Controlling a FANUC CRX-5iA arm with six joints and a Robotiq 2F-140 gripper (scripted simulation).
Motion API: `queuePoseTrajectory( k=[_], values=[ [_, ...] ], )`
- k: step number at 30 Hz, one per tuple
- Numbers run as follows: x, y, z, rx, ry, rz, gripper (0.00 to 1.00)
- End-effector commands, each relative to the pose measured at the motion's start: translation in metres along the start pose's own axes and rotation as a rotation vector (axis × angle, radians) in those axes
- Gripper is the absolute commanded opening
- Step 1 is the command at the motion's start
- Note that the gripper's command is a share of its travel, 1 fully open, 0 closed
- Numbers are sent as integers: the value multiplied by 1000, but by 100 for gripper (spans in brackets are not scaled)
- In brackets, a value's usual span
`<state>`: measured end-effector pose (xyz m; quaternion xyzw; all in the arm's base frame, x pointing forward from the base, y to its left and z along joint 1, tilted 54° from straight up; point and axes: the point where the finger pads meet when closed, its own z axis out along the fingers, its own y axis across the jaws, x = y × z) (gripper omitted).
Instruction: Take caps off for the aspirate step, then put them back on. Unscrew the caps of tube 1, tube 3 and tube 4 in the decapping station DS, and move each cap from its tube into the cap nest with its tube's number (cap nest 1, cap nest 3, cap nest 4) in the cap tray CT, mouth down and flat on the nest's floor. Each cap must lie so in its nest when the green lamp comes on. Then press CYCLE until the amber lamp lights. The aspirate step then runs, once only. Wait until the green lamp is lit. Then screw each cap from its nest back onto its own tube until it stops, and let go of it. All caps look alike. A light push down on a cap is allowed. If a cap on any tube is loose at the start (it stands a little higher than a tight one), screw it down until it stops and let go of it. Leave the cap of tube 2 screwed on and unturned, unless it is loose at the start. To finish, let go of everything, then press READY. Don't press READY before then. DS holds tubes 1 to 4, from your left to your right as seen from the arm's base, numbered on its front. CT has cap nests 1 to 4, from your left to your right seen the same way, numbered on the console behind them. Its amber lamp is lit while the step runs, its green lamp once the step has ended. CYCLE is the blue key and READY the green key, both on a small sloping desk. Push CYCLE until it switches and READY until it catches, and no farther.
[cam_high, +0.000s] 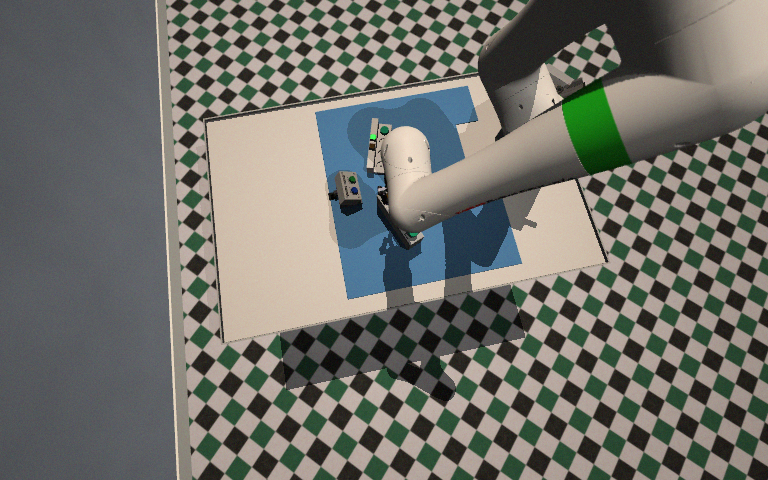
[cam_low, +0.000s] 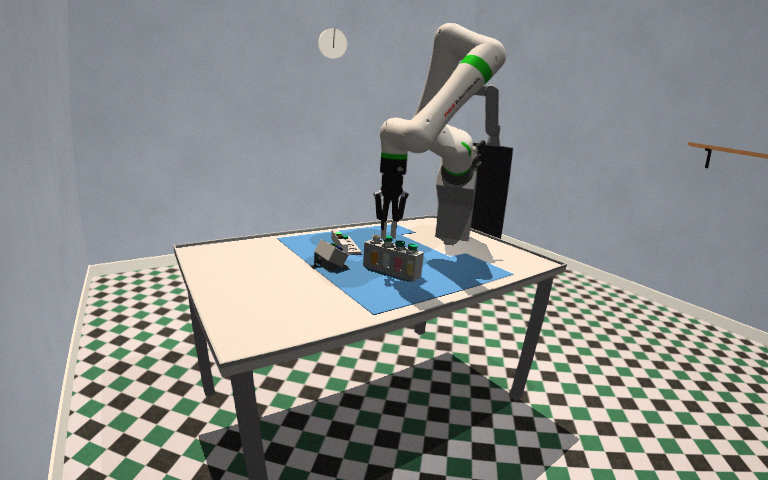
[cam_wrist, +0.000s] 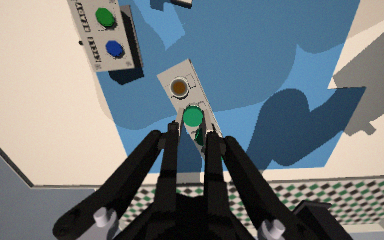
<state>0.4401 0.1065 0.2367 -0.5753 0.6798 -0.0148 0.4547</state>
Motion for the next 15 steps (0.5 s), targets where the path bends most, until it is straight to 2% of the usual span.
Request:
queuePoseTrajectory(
  k=[1, 14, 15],
  values=[
    [0, 0, 2, 0, 0, 0, 0],
    [0, 0, 4, 0, 0, 0, 0],
    [0, 0, 4, 0, 0, 0, 35]
  ],
)
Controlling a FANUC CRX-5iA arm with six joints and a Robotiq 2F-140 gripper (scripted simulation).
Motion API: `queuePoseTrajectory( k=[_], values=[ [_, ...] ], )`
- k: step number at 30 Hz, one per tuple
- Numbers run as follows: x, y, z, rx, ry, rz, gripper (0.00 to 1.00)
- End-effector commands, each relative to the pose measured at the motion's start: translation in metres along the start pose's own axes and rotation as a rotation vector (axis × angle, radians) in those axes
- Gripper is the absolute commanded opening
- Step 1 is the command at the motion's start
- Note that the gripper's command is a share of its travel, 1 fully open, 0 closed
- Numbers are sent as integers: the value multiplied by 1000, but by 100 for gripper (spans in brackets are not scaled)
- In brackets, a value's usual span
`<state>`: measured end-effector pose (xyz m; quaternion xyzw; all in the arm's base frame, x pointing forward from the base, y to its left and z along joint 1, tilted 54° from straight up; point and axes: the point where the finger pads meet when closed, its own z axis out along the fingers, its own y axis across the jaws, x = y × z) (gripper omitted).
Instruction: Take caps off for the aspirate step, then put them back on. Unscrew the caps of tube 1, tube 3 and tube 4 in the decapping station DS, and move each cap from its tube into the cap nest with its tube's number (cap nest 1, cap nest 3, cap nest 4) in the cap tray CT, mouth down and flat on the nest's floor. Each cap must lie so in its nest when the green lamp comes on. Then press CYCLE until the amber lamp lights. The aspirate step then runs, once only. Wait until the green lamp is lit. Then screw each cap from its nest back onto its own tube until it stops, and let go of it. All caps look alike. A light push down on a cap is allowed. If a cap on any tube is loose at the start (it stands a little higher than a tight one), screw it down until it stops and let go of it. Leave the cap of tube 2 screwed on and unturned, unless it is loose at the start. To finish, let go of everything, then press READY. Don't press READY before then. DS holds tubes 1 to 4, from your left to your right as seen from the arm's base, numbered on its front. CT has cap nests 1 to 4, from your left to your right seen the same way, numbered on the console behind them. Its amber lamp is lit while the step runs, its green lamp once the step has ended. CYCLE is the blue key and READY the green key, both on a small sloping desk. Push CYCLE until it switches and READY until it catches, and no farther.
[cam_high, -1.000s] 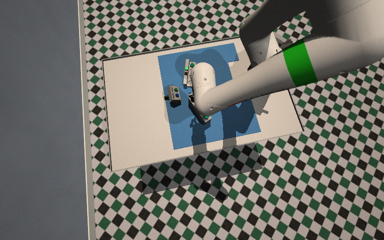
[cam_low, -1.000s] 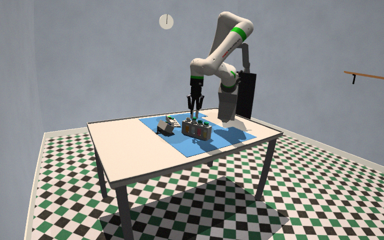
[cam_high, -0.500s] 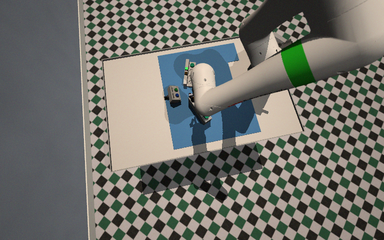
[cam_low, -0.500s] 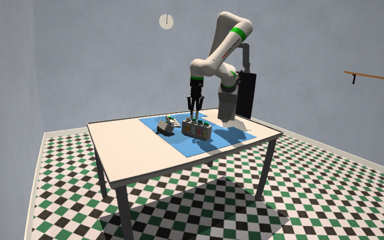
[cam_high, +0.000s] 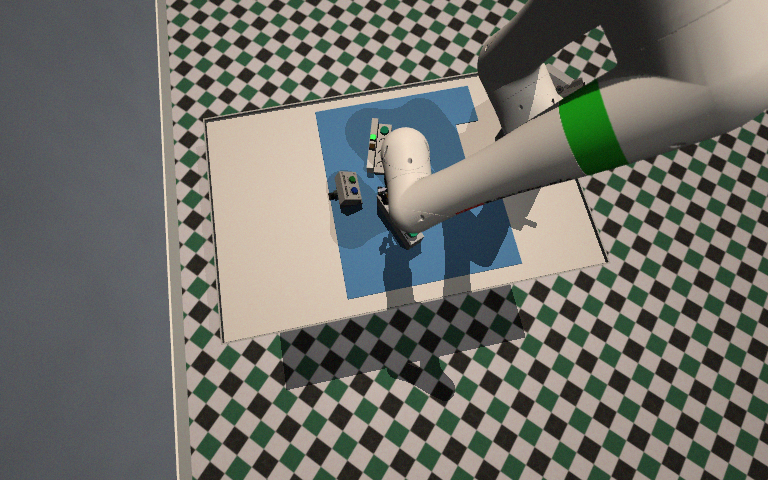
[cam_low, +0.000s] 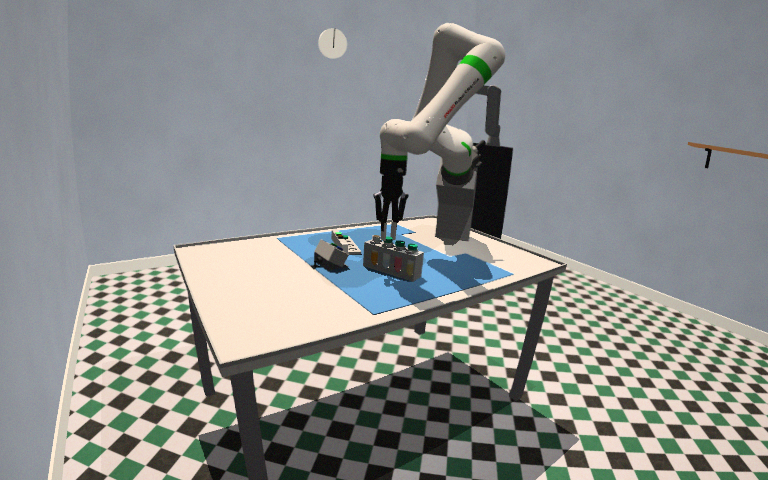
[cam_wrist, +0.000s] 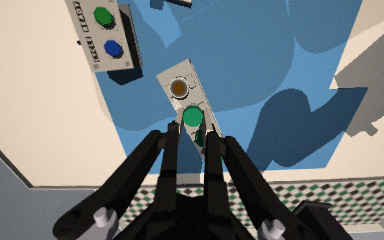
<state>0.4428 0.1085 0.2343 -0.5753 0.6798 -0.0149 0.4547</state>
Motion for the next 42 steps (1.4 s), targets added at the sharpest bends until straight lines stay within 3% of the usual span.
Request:
queuePoseTrajectory(
  k=[1, 20, 42],
  values=[
    [0, 0, 0, 0, 0, 0, 35],
    [0, 0, 0, 0, 0, 0, 35],
    [0, 0, 8, 0, 0, -760, 35]
  ],
)
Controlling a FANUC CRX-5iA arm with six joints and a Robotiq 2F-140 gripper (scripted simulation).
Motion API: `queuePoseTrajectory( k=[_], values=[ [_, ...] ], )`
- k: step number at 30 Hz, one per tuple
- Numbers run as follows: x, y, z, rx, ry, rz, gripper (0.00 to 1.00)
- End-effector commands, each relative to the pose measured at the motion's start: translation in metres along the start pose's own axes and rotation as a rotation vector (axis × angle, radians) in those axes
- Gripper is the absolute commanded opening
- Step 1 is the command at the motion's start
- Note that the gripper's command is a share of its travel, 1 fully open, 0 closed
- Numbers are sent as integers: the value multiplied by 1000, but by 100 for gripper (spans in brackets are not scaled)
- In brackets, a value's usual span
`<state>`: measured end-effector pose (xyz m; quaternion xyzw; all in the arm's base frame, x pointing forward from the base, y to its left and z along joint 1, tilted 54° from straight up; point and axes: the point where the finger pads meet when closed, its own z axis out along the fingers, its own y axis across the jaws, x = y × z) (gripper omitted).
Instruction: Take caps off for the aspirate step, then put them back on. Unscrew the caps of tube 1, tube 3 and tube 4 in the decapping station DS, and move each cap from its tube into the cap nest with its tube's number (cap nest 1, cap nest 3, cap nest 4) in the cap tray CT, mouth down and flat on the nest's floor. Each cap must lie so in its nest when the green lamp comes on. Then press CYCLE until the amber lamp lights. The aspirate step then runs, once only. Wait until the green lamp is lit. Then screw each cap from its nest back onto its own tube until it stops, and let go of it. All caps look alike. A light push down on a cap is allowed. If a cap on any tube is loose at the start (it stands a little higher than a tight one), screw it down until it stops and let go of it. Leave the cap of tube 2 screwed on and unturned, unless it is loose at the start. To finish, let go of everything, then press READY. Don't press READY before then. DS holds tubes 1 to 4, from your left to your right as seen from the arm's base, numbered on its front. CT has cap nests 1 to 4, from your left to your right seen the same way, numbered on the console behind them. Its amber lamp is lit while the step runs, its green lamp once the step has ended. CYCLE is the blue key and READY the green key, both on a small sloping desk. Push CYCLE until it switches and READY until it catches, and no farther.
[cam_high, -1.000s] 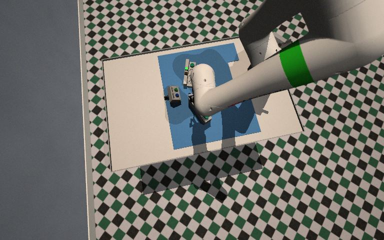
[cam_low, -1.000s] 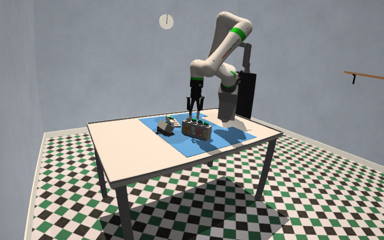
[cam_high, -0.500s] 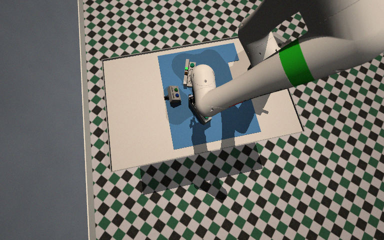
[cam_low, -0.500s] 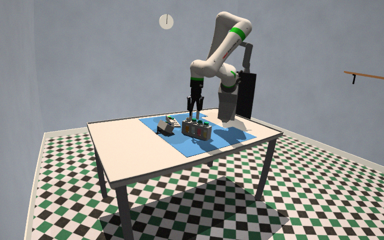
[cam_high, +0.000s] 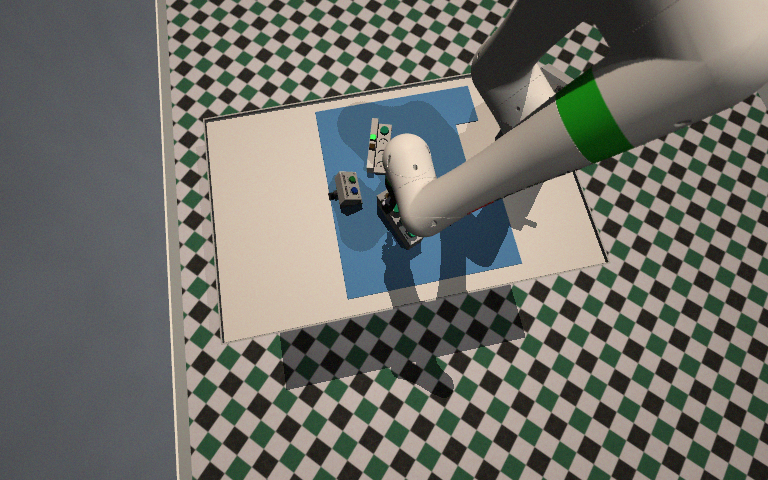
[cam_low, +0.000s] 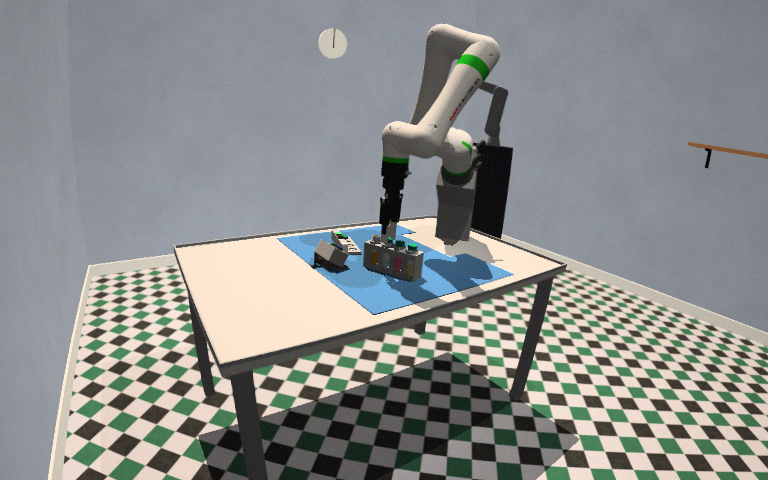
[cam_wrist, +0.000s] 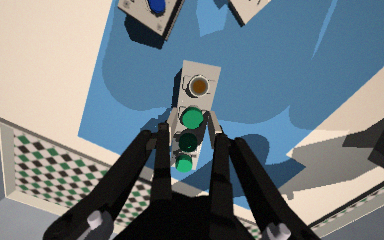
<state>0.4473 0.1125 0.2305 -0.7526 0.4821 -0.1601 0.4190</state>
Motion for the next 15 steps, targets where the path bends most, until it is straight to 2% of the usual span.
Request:
queuePoseTrajectory(
  k=[1, 8, 15],
  values=[
    [1, 0, 0, 11, -29, -149, 35],
    [1, 0, 0, 15, -27, -429, 35],
    [1, 0, 0, 15, -27, -436, 35]
  ],
)
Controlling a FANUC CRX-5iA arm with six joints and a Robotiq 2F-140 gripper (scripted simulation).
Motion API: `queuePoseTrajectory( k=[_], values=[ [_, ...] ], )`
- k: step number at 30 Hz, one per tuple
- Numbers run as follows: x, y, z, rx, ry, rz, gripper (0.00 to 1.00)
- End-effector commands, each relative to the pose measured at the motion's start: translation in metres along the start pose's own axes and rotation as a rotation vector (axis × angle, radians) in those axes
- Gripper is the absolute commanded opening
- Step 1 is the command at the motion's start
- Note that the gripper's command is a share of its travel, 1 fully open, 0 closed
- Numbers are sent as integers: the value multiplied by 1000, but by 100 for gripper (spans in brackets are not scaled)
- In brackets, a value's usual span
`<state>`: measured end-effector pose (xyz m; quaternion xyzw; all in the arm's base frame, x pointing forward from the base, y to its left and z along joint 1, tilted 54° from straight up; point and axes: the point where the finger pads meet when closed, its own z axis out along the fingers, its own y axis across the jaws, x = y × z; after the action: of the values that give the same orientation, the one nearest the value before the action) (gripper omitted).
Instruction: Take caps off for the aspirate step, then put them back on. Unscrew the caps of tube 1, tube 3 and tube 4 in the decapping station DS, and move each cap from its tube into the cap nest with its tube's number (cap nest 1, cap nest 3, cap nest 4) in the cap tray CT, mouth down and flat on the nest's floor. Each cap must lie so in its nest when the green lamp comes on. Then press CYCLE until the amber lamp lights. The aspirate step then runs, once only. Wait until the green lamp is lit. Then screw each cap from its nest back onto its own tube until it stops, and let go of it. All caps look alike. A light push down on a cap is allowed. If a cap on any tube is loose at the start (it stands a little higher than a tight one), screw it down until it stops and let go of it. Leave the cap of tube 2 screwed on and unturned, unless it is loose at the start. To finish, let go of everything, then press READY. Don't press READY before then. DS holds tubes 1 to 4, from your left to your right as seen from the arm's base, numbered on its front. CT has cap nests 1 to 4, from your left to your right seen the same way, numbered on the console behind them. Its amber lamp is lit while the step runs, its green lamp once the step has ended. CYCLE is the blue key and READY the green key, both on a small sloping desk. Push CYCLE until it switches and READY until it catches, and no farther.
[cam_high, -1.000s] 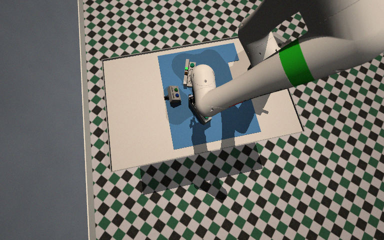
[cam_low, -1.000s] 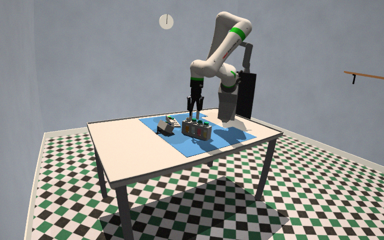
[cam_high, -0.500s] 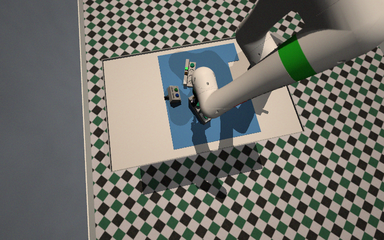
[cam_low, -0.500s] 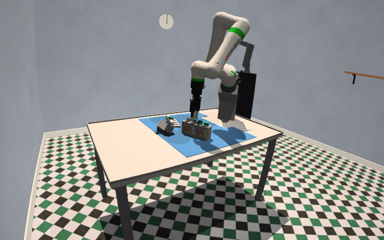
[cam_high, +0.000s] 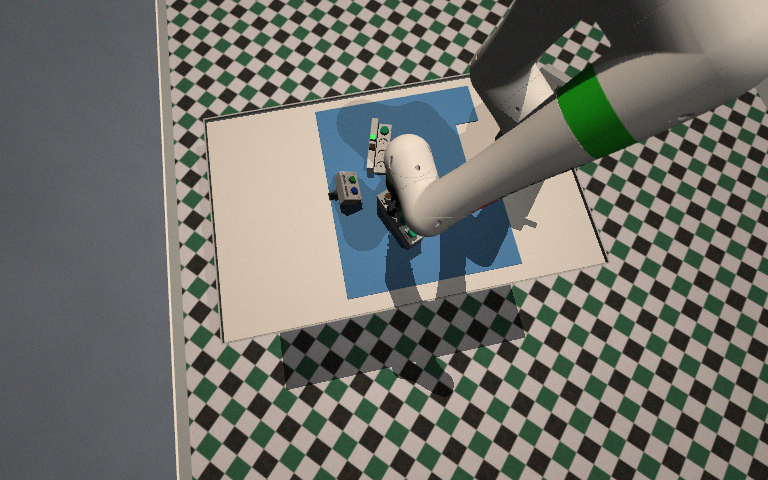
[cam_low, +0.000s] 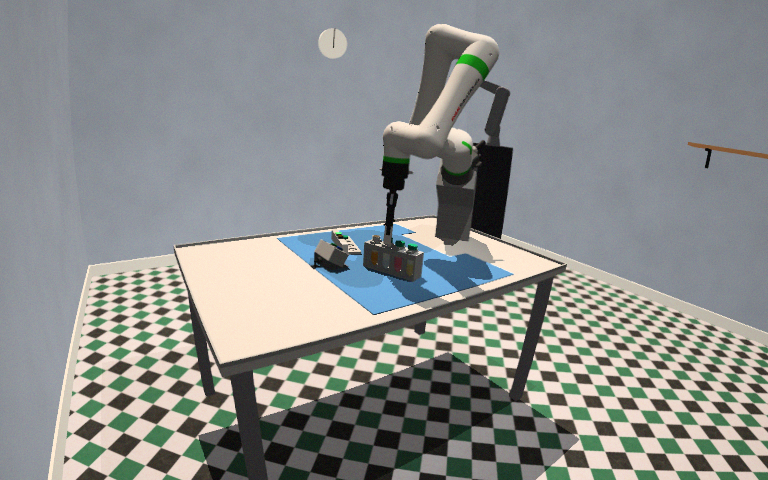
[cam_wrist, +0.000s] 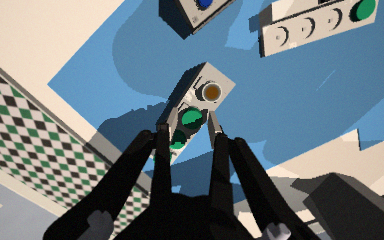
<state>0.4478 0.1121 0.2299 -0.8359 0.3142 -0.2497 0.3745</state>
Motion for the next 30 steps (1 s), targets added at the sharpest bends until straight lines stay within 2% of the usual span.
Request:
queuePoseTrajectory(
  k=[1, 15, 18, 20, 30],
  values=[
    [0, 0, 0, 19, -34, -10, 0],
    [0, 0, 0, 19, -34, -10, 0],
    [0, 0, 0, 16, -35, 140, 0],
    [0, 0, 0, 16, -35, 140, 0],
    [0, 0, 0, 7, -39, 638, 0]
  ],
)
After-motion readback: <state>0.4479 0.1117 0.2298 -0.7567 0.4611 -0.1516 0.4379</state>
